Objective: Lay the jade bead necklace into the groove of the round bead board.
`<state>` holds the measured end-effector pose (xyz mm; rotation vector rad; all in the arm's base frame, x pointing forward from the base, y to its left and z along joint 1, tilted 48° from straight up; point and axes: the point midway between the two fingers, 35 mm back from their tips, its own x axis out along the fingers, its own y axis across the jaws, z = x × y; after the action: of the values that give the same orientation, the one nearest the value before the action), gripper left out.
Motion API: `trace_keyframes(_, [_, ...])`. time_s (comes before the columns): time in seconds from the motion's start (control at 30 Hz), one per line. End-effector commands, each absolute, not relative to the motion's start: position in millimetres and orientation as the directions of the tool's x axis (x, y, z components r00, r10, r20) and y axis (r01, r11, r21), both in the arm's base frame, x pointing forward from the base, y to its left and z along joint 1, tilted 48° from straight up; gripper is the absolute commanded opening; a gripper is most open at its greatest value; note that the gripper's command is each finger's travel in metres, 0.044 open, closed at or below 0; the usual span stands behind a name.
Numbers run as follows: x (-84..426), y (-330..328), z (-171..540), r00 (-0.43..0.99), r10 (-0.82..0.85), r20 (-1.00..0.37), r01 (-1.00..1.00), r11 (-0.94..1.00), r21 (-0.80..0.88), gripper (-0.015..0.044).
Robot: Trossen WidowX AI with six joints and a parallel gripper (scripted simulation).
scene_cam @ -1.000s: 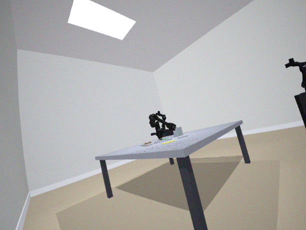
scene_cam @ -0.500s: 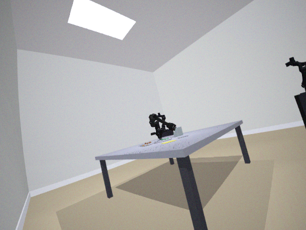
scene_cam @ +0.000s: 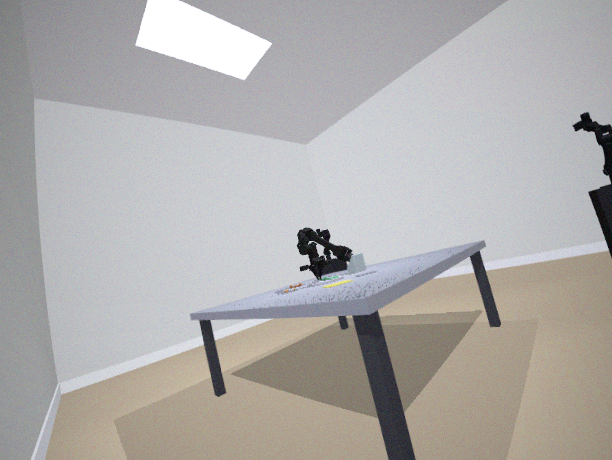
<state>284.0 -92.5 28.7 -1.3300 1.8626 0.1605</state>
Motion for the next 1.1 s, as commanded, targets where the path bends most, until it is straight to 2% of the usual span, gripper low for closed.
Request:
trace_keyframes(0.0, [283.5, -96.0, 26.6, -0.102, -0.732, -0.673, -0.836, 0.43, -0.341, 0.0])
trace_keyframes(0.03, [283.5, -96.6, 26.1, -0.102, -0.732, -0.673, -0.836, 0.43, -0.341, 0.0])
trace_keyframes(0.6, [283.5, -93.5, 29.0, -0.106, -0.731, -0.674, -0.836, 0.432, -0.338, 0.044])
trace_keyframes(1.07, [283.8, -91.3, 31.1, -0.102, -0.732, -0.674, -0.836, 0.43, -0.341, 0.044])
